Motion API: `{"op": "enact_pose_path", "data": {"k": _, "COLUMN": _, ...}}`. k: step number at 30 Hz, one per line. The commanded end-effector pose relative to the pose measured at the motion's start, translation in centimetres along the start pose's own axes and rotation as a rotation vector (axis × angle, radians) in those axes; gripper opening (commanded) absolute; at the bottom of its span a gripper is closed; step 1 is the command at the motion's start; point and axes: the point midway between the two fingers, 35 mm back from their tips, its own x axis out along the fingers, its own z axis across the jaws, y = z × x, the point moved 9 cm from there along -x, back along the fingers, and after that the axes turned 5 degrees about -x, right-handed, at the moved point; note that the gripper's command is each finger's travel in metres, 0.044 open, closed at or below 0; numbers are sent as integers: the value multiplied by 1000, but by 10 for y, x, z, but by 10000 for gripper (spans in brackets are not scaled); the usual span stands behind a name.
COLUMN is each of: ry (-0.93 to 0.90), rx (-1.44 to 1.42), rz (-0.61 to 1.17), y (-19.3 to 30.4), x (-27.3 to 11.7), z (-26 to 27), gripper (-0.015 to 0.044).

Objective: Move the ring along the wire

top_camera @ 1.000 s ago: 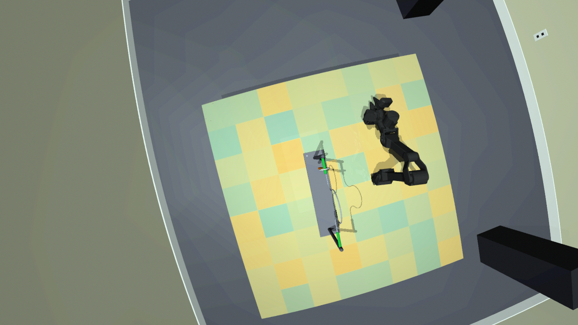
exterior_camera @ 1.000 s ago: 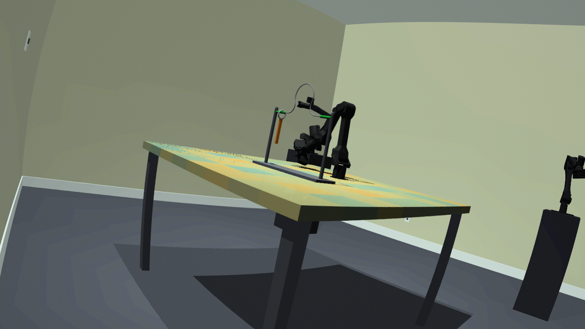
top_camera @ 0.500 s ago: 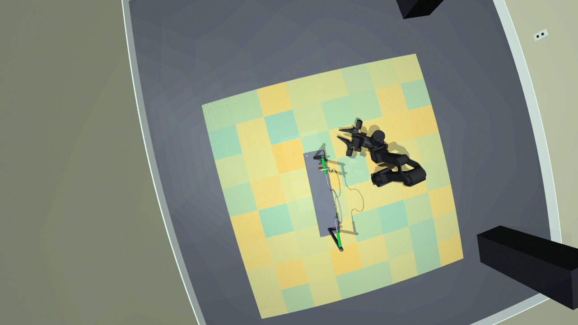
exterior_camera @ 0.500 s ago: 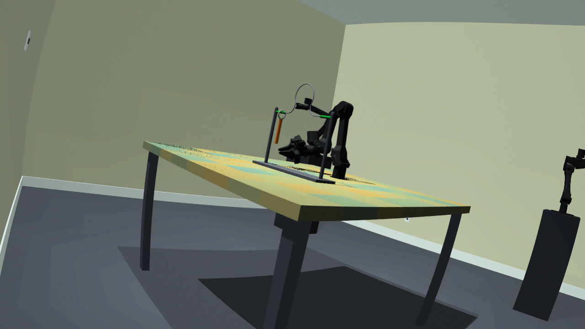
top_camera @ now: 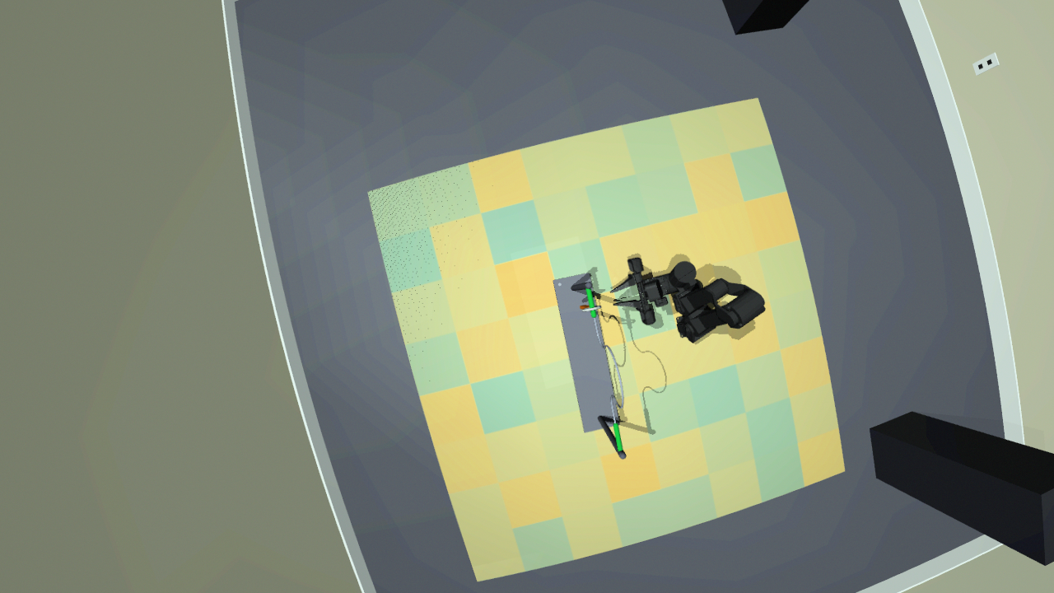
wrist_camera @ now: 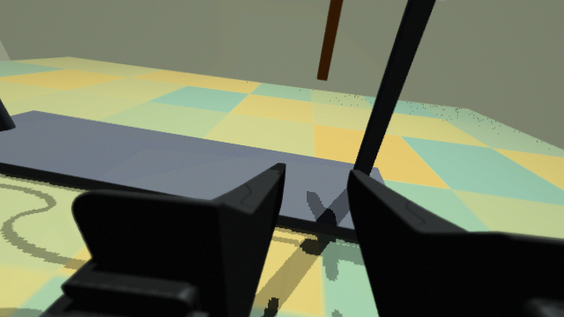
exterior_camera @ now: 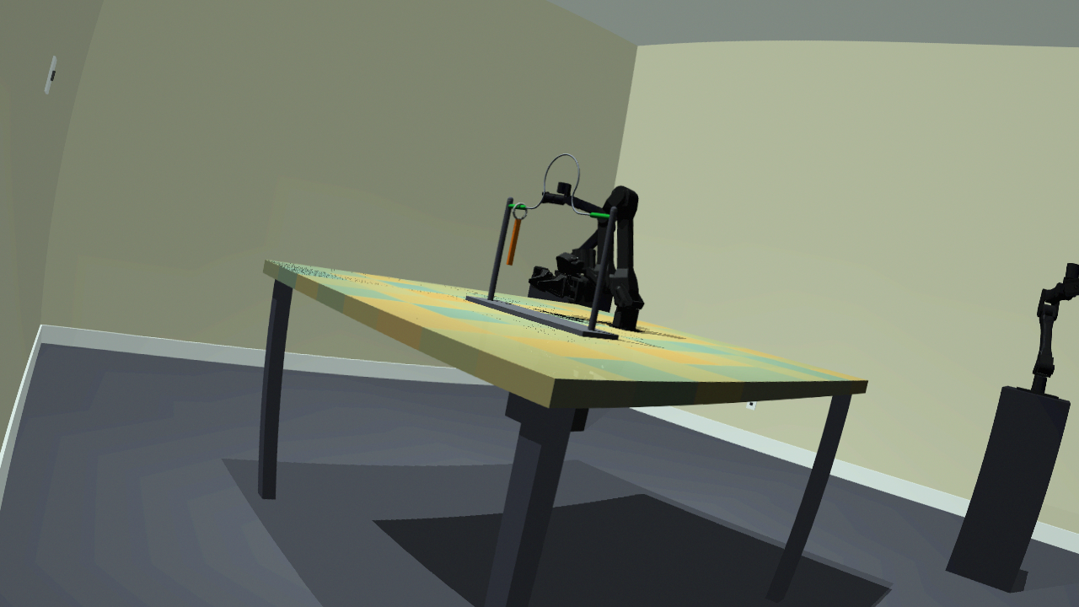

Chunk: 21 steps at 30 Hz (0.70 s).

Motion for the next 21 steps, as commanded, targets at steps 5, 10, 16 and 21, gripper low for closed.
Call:
{"op": "enact_pose_path", "data": {"k": 5, "ry": -12, "rx": -4, "rz": -10, "y": -6, "x": 11, "z": 2, "gripper": 160}}
{"op": "enact_pose_path", "data": {"k": 10, "ry": 20, "rx": 22, "rz": -27, "y": -23, "x": 29, "z": 1, "gripper": 160}}
{"op": "enact_pose_path", "data": {"k": 16, "ry": 54, "rx": 62, "rz": -74, "y": -45, "x": 48, "z": 4, "gripper": 160}}
{"op": "enact_pose_path", "data": {"k": 21, "ry": 55, "rx": 63, "rz": -76, "y": -45, "x": 48, "z": 1, "gripper": 160}}
